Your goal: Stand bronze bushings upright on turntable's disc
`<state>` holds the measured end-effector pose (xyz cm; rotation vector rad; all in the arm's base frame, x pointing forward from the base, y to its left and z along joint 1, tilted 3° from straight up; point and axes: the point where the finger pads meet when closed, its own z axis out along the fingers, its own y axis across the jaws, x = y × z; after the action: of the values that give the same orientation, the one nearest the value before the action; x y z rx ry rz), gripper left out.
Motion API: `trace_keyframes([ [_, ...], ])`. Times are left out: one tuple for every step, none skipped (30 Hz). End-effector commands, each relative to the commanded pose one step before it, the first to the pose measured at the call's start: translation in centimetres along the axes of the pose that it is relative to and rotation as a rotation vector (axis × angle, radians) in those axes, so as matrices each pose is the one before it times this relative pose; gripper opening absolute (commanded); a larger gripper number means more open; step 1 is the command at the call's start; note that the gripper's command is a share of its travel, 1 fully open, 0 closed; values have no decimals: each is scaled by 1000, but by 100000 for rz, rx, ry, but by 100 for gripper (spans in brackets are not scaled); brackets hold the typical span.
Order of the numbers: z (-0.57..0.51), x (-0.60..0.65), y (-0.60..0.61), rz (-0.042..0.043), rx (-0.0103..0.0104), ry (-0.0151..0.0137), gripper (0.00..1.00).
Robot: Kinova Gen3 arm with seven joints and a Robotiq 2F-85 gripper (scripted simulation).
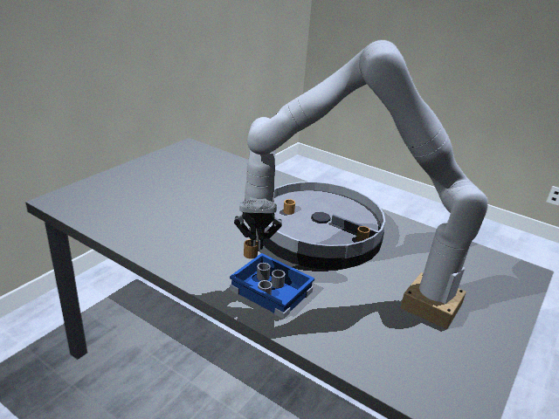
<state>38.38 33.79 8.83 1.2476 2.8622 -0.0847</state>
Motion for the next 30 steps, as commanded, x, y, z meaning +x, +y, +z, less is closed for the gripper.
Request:
trace_keyframes([
  [-100,-12,43,5,-220,15,0],
  [0,-14,-13,0,0,0,0],
  [0,-20,-19,0,0,0,0],
  [0,-27,-26,0,0,0,0],
  [0,-35,-35,0,0,0,0],
  [0,-44,-44,0,0,0,0],
  [0,-54,-54,0,0,0,0],
  [0,-65,-64,0,0,0,0],
  [0,-76,-76,0,0,0,0],
  [0,-90,-88,0,0,0,0],
  [0,-103,-101,0,0,0,0],
  [0,-116,-114,0,0,0,0],
  [0,0,0,0,0,0,0],
  [0,0,0,0,0,0,0],
  [0,-131,-129,0,0,0,0],
  [0,-146,-144,0,0,0,0],
  [0,-161,-159,0,0,0,0],
  [0,-179,-175,0,0,0,0],
  [0,-194,-192,0,0,0,0],
  [0,-213,-209,0,0,0,0],
  [0,-231,-227,0,0,0,0],
  [0,-248,-245,0,0,0,0],
  [0,-269,-264,0,0,0,0],
  [0,-289,-284,0,0,0,0],
  [0,-309,-304,0,0,0,0],
  [0,-330,-325,0,0,0,0],
  [0,-352,-347,0,0,0,0],
  [0,-375,-369,0,0,0,0],
  [0,-398,-392,0,0,0,0],
  [0,0,0,0,0,0,0],
])
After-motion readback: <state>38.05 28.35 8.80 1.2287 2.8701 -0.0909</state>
